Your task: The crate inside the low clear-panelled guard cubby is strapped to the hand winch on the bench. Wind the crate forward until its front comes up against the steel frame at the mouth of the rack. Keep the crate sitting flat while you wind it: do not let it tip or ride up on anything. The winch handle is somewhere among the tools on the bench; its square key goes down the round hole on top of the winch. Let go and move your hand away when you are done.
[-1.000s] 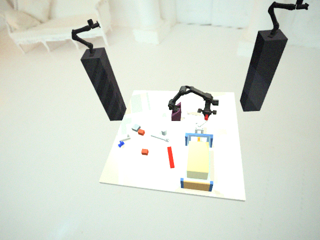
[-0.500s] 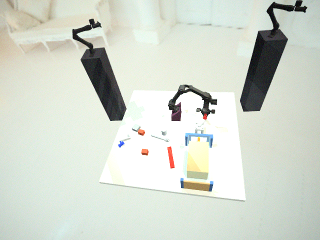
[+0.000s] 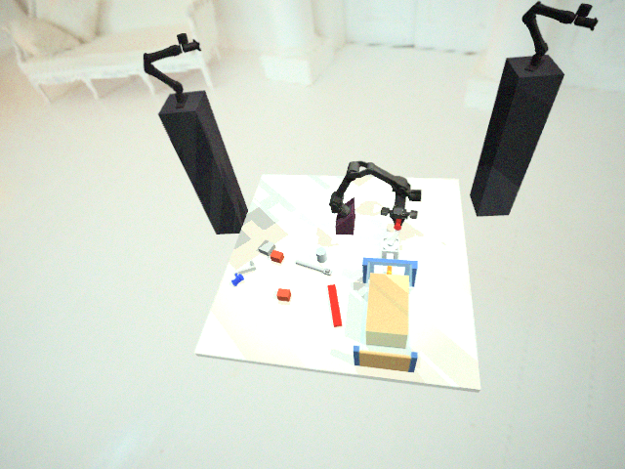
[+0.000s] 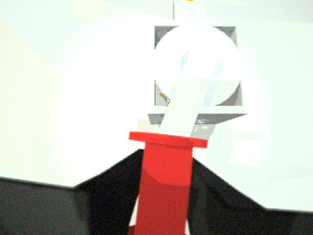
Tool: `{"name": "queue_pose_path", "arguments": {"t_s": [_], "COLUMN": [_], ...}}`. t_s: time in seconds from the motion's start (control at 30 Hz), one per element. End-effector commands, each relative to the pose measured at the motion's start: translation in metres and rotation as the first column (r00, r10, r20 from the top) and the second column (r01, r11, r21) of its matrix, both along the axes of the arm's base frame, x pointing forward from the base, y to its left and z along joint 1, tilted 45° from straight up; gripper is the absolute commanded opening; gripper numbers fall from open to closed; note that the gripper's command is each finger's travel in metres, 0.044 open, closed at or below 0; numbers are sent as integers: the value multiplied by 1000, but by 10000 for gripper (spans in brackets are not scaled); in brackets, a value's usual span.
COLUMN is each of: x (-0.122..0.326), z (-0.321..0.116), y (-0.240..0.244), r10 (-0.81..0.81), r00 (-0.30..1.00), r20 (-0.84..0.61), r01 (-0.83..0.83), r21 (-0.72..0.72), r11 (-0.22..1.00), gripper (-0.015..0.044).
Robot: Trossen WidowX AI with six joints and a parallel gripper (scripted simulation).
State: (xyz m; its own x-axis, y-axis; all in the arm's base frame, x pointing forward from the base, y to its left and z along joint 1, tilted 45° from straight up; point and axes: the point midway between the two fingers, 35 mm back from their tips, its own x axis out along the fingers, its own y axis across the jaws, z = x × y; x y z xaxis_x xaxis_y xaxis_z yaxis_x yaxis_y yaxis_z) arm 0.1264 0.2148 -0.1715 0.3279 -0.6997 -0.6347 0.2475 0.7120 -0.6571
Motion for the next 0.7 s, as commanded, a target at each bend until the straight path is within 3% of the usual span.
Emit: {"name": "queue_pose_path", "arguments": {"t_s": [0.0,0.67], "x": [-6,-11], "z": [6,24], "y": [-10,-28], "r10": [-2,-2], "r00": [1000,1000], "r20": [-9,-10], "r01": [2,1], "r21": [-26,-28], "r11": [1000,1000], "gripper": [0,0]}}
